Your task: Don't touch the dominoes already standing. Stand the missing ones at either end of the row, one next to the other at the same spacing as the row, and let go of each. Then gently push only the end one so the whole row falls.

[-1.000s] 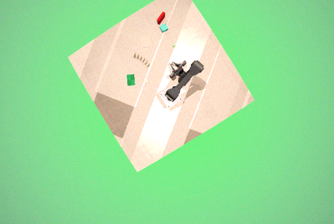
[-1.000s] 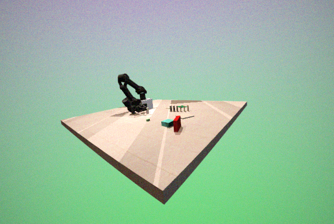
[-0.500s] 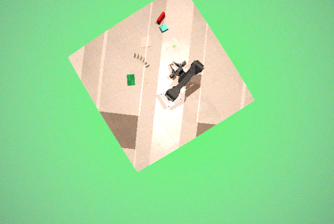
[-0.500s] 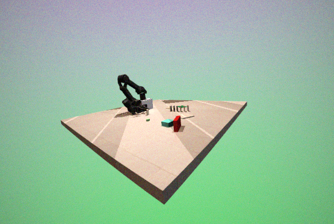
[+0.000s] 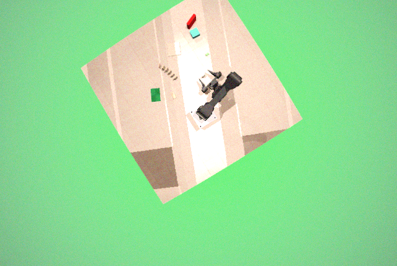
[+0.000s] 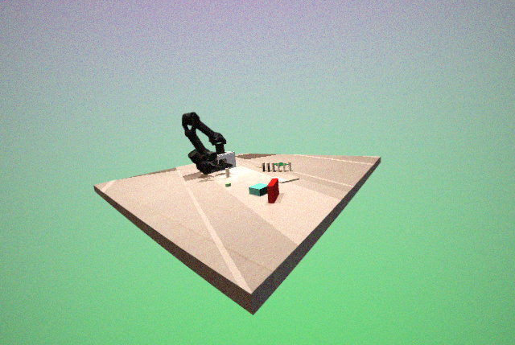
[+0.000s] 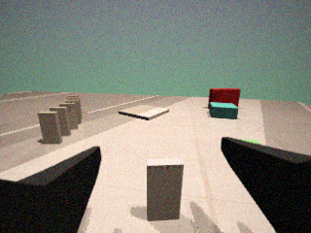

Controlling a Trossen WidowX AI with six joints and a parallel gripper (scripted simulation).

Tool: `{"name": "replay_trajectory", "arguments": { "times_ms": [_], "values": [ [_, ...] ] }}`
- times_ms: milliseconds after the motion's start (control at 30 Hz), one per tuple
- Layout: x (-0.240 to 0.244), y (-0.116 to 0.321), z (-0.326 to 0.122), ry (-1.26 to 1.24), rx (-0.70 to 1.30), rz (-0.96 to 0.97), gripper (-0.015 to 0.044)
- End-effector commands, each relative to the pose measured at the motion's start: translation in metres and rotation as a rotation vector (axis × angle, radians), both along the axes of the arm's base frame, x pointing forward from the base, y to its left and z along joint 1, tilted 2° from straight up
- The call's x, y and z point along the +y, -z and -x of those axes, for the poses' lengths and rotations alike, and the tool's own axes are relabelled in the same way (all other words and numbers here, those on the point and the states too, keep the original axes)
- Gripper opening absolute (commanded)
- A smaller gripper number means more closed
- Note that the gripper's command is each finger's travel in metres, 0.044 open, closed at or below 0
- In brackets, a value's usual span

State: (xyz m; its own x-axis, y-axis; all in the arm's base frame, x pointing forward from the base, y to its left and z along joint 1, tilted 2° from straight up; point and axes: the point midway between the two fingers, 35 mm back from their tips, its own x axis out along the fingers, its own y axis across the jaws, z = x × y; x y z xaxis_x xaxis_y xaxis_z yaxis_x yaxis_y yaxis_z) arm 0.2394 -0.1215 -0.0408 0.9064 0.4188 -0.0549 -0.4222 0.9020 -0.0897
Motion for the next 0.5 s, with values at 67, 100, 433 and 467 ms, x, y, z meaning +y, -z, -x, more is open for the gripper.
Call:
{"name": "replay_trajectory", "arguments": {
  "times_ms": [67,100,433,467],
  "values": [
    [0.002,-0.037,0.000,0.002,0.002,-0.003,0.0440],
    [0.002,-0.038,0.000,0.002,0.002,-0.003,0.0440],
    [-0.017,-0.032,-0.054,0.108,0.222,0.035,0.0440],
    [-0.017,-0.032,-0.058,0.114,0.244,0.037,0.0440]
  ]
}}
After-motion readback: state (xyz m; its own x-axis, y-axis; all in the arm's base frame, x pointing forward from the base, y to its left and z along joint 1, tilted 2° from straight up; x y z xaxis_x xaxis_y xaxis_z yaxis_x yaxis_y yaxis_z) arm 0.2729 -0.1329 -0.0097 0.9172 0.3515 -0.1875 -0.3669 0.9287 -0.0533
